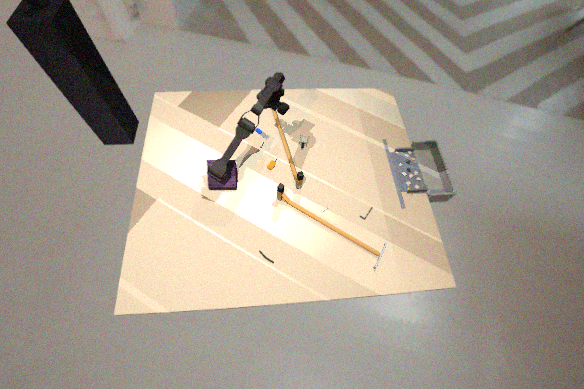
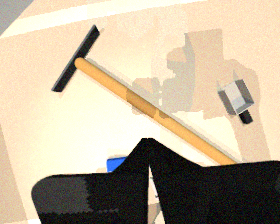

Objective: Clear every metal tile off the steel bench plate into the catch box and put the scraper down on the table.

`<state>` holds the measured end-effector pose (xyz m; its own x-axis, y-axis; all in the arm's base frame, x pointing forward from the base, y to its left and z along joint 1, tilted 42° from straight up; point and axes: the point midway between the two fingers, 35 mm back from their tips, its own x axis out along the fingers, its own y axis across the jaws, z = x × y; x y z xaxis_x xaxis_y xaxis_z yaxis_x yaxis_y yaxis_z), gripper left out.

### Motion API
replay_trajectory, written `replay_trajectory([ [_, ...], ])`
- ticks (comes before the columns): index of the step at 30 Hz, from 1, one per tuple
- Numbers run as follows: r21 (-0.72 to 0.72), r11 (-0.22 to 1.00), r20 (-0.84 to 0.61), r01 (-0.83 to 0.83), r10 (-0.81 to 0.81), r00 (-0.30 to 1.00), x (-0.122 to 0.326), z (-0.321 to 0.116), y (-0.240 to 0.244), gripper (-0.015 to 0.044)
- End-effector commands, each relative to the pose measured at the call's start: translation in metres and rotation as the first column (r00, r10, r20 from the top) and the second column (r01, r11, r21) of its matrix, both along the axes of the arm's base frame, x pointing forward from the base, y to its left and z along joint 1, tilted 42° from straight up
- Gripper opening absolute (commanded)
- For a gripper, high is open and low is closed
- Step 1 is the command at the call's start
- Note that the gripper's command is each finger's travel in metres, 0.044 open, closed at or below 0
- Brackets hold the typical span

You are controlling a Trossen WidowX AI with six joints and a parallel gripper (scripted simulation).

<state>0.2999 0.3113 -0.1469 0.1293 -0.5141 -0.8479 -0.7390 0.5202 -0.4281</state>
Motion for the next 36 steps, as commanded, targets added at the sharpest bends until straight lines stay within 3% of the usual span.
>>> replay_trajectory([
  [1,-0.008,1.000,-0.002,-0.003,0.003,1.000,0.001,-0.009,-0.007,0.0000],
  [36,-0.009,1.000,0.000,-0.003,0.003,1.000,0.004,-0.073,-0.059,0.0000],
])
